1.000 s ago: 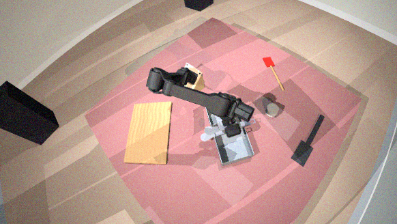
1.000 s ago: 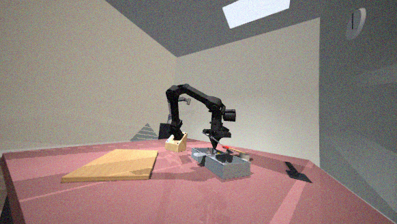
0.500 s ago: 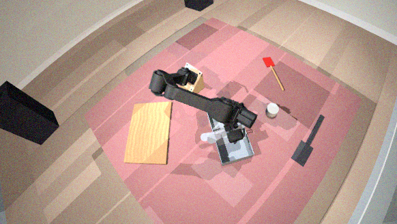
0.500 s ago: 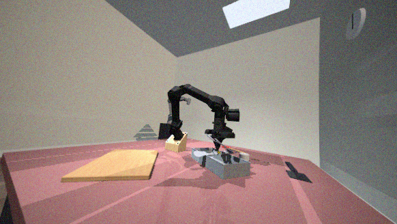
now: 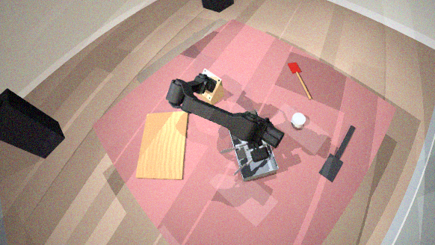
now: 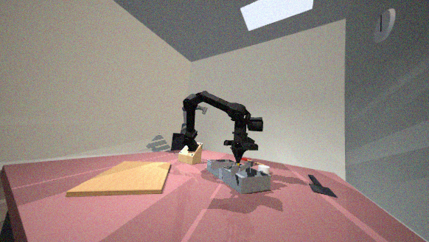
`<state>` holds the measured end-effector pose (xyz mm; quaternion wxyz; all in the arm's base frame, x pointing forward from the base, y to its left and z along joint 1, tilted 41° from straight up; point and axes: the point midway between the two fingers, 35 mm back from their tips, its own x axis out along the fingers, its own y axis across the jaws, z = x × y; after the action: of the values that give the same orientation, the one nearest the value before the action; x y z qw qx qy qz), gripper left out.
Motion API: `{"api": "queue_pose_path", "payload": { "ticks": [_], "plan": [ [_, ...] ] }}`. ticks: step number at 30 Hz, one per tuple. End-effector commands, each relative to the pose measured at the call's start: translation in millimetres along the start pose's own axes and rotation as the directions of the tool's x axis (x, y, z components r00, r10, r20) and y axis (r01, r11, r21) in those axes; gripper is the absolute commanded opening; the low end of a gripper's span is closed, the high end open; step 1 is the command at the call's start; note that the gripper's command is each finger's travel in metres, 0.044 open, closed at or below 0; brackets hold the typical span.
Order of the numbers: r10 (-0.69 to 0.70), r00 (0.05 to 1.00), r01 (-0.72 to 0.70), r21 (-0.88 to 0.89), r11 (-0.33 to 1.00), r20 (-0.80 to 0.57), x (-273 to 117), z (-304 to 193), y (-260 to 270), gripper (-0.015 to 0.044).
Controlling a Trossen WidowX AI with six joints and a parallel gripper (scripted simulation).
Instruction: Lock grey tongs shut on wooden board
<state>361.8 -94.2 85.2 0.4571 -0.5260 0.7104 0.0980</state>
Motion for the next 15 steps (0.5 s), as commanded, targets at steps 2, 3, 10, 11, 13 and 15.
{"api": "queue_pose_path", "payload": {
  "ticks": [2, 3, 10, 11, 13, 15],
  "plan": [
    [0.005, 1.000, -0.005, -0.009, 1.000, -0.007, 3, 0, -8, -0.0150],
    [0.005, 1.000, -0.005, -0.009, 1.000, -0.007, 3, 0, -9, -0.0150],
    [0.004, 1.000, -0.004, -0.008, 1.000, -0.007, 3, -1, -18, -0.0150],
    [0.004, 1.000, -0.004, -0.008, 1.000, -0.007, 3, -1, -18, -0.0150],
    [0.004, 1.000, -0.004, -0.008, 1.000, -0.007, 3, -1, -18, -0.0150],
    [0.001, 1.000, -0.001, 0.002, 1.000, 0.000, 1, -2, -18, -0.0150]
  ]
}}
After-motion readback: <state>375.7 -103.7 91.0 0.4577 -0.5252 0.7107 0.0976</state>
